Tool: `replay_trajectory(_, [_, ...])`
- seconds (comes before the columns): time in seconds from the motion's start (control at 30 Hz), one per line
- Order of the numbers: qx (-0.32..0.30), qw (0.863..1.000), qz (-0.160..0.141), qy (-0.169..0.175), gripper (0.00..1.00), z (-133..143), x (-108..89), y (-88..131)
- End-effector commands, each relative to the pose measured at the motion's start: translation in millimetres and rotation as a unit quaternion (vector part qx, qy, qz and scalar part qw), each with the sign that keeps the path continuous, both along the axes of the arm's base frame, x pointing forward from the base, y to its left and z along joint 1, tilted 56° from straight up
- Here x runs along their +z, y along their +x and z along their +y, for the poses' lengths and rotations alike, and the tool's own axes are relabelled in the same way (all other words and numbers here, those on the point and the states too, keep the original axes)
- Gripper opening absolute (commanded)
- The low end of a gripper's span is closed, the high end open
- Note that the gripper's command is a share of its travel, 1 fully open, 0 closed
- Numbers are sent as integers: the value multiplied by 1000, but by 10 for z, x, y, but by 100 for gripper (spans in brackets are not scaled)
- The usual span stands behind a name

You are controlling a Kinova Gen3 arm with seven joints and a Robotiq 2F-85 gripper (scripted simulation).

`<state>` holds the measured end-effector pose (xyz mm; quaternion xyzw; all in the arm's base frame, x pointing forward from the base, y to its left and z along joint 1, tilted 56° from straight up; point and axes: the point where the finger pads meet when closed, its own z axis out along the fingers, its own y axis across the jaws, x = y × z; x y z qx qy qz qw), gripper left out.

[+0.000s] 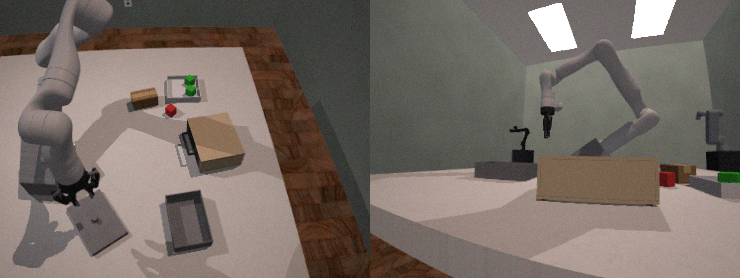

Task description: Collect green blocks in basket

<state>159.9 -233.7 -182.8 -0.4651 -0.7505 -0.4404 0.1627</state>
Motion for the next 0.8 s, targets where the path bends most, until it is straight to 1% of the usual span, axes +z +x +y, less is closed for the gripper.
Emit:
replay_trajectory(0.0, [0,1000,0,-1,48,-10,3,0])
replay_trajectory(0.57, [0,1000,0,-1,48,71,-53,16])
replay_trajectory(0.77, [0,1000,0,-1,48,186,-134,40])
